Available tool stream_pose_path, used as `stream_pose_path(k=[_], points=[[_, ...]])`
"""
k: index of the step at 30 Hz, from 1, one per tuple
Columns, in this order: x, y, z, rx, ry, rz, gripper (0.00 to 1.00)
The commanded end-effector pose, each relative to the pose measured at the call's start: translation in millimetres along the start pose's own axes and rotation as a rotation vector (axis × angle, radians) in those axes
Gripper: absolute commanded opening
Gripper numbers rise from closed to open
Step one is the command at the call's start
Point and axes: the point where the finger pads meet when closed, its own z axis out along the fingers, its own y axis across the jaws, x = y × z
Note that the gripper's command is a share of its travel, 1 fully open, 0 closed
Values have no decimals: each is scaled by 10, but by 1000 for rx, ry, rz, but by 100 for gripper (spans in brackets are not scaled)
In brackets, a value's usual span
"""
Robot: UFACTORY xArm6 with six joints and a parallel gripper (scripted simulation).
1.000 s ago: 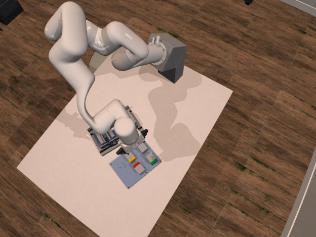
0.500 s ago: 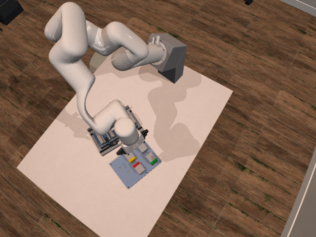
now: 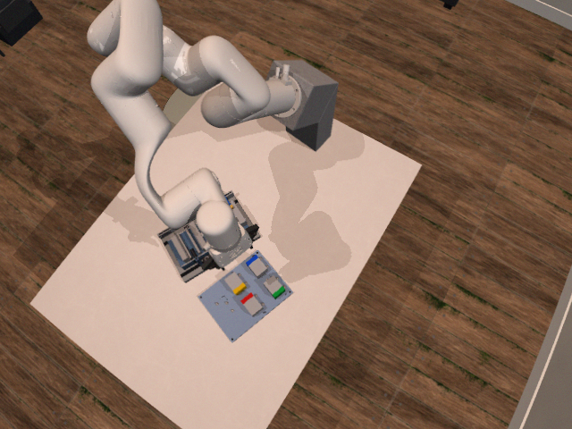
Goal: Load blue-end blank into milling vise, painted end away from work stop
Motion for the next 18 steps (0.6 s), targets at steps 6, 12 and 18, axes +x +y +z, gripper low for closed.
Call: stream_pose_path(k=[6, 12, 18], points=[[226, -24, -23, -3, -9, 0, 100], [455, -39, -20, -1, -8, 1, 100], [696, -52, -22, -2, -9, 0, 100]])
